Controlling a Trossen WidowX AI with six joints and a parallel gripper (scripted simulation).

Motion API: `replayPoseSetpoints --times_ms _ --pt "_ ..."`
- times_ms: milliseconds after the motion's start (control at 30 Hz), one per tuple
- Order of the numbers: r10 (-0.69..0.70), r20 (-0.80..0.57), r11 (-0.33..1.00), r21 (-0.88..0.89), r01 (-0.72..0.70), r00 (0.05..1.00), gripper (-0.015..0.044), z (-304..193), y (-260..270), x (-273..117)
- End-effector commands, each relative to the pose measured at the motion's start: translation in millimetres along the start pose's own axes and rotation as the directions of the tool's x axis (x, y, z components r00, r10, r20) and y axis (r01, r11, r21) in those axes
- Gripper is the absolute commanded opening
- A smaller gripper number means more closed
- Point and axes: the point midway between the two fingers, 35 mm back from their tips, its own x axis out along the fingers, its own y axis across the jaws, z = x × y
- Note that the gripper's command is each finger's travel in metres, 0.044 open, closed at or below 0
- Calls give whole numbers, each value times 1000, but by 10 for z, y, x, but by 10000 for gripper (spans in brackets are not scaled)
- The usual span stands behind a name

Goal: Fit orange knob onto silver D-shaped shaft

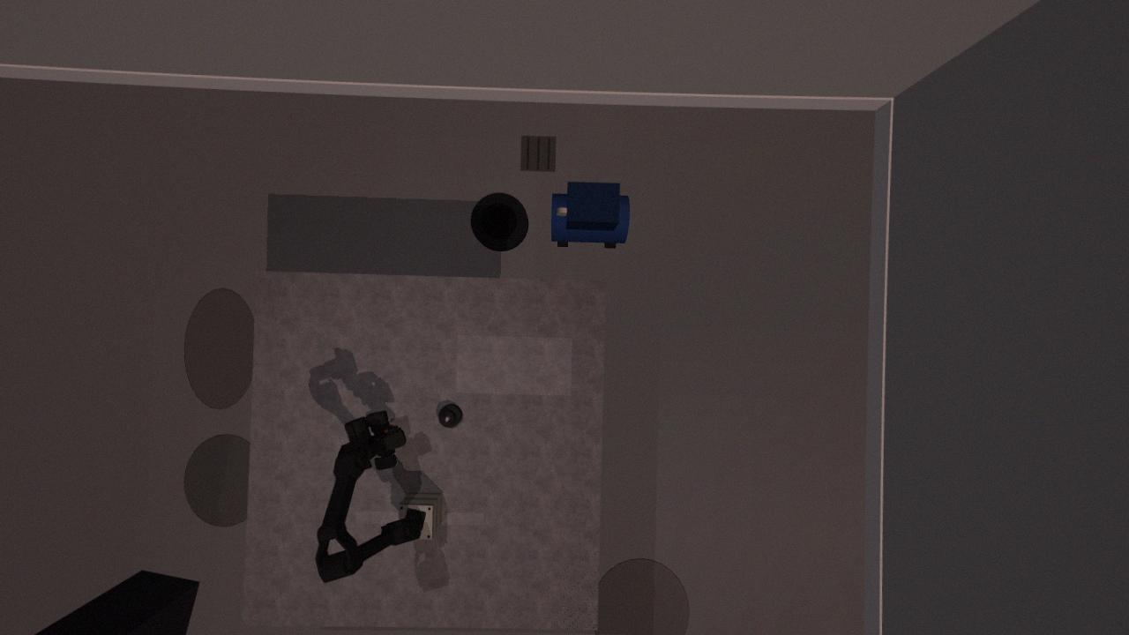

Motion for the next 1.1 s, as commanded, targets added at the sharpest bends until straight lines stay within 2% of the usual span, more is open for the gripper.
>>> replayPoseSetpoints --times_ms 0,333,600,900,1067 --pt "-10 -3 1000 -2 10 1000 0 -4 -2 183" --pt "-23 -4 1000 -2 23 1000 0 2 14 531" --pt "-24 -4 1000 -2 24 1000 0 13 10 551" --pt "-23 -1 1000 1 23 1000 236 13 12 534" --pt "-23 -1 1000 1 23 1000 240 13 12 534"
